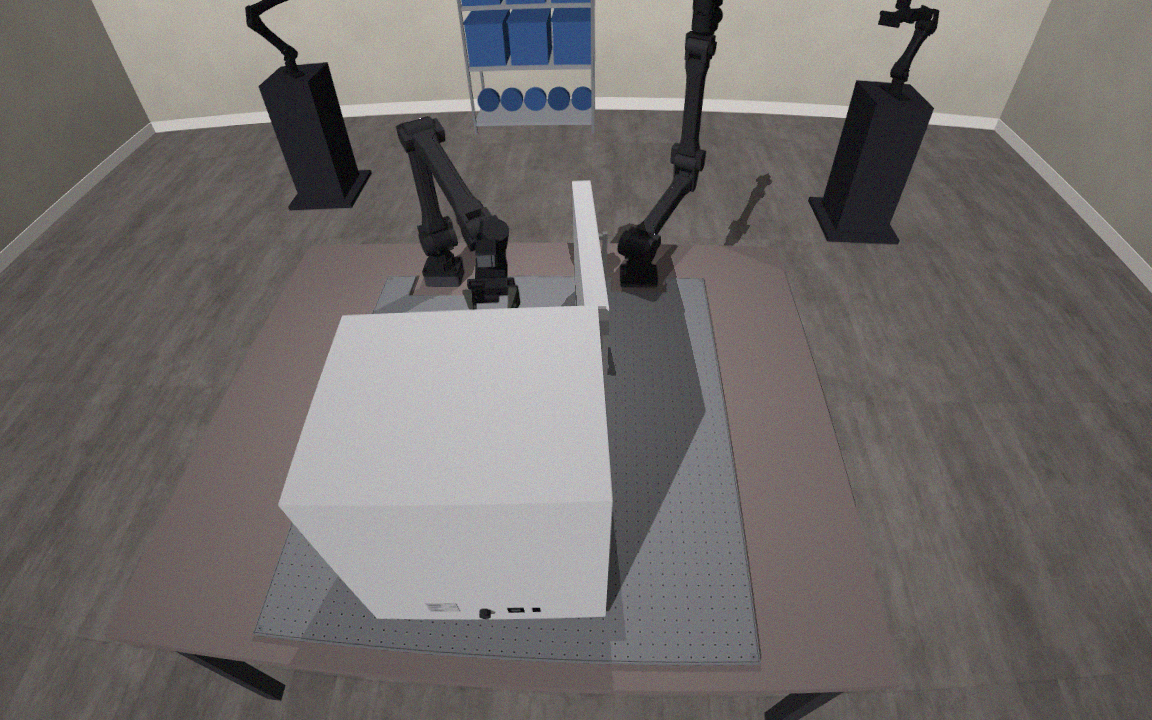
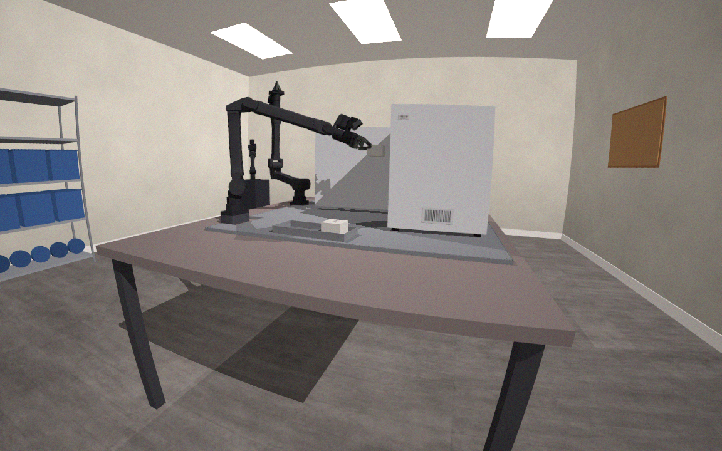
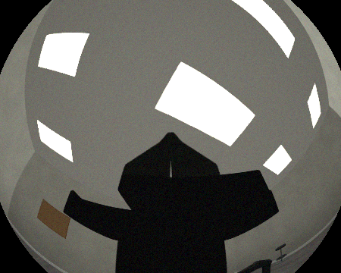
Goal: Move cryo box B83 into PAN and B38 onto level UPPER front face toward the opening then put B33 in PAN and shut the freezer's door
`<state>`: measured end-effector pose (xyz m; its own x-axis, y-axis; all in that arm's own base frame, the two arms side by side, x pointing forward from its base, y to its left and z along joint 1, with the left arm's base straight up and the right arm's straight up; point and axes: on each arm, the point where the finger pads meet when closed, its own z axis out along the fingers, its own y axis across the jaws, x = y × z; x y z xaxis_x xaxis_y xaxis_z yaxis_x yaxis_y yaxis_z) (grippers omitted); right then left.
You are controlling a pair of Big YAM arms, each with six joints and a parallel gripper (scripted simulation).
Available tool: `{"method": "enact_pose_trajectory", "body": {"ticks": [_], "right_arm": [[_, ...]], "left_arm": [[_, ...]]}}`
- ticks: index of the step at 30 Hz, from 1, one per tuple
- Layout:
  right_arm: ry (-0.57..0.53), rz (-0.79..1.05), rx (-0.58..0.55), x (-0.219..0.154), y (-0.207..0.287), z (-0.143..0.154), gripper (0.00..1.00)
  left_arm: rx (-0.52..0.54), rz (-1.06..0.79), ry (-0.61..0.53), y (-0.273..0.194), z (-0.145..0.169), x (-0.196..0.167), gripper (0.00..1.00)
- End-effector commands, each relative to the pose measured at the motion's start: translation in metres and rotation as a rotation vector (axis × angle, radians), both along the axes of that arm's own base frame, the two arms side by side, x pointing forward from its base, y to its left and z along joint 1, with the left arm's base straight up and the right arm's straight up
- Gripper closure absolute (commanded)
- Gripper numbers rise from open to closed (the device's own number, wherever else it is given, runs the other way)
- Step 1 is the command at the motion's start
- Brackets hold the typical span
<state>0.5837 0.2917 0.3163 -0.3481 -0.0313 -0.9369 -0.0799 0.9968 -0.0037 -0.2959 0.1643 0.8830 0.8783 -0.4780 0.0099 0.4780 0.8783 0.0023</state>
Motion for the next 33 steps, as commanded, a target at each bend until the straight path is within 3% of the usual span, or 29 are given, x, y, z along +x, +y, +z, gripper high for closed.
{"method": "enact_pose_trajectory", "body": {"ticks": [1, 33], "right_arm": [[-0.050, -0.013, 0.039, 0.0136, 0.0054, 0.0384, 0.23], [-0.046, -0.017, 0.038, 0.0156, 0.0073, 0.0428, 0.23]], "left_arm": [[0.016, -0.012, 0.033, -0.0058, 0.0008, 0.0122, 1.00], [0.016, -0.012, 0.033, -0.0058, 0.0008, 0.0122, 1.00]]}}
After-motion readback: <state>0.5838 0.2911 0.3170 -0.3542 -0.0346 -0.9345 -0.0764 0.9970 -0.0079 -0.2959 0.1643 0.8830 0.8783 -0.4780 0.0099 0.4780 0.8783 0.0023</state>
